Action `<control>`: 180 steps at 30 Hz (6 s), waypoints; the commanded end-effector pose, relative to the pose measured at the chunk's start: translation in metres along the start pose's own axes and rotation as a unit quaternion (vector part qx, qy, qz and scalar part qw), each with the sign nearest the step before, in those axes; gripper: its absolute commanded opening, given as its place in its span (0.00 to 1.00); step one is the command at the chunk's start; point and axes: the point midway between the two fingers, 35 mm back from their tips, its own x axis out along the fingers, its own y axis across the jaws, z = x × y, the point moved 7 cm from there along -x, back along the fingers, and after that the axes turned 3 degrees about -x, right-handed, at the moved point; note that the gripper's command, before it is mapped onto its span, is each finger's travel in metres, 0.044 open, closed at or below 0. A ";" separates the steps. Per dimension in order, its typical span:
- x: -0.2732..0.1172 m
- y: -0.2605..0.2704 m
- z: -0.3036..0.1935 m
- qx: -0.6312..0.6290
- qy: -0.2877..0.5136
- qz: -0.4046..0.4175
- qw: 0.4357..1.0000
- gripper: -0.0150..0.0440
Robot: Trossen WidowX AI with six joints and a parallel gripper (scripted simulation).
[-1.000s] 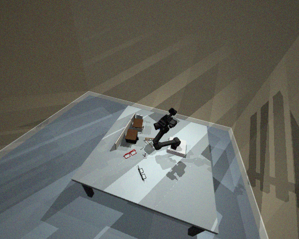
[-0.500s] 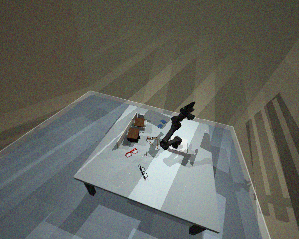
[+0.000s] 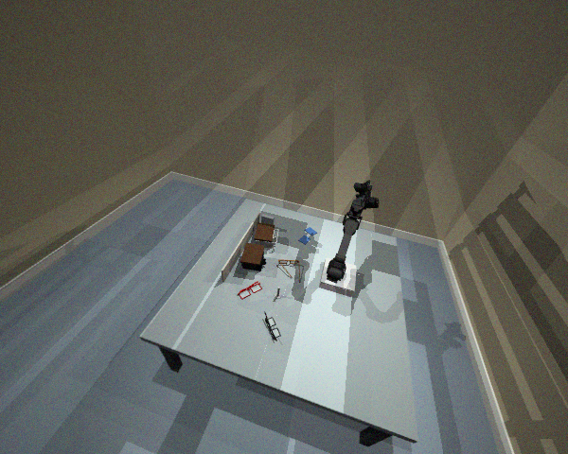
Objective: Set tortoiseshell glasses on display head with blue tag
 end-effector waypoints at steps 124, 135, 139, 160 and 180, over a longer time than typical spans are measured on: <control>-0.349 -0.200 -0.351 -0.471 0.767 0.432 -0.049 0.46; -0.347 -0.199 -0.354 -0.472 0.766 0.433 -0.048 0.30; -0.347 -0.199 -0.354 -0.472 0.766 0.433 -0.048 0.25; -0.293 -0.123 -0.322 -0.472 0.767 0.432 -0.048 0.25; -0.335 -0.093 -0.307 -0.470 0.768 0.432 -0.049 0.25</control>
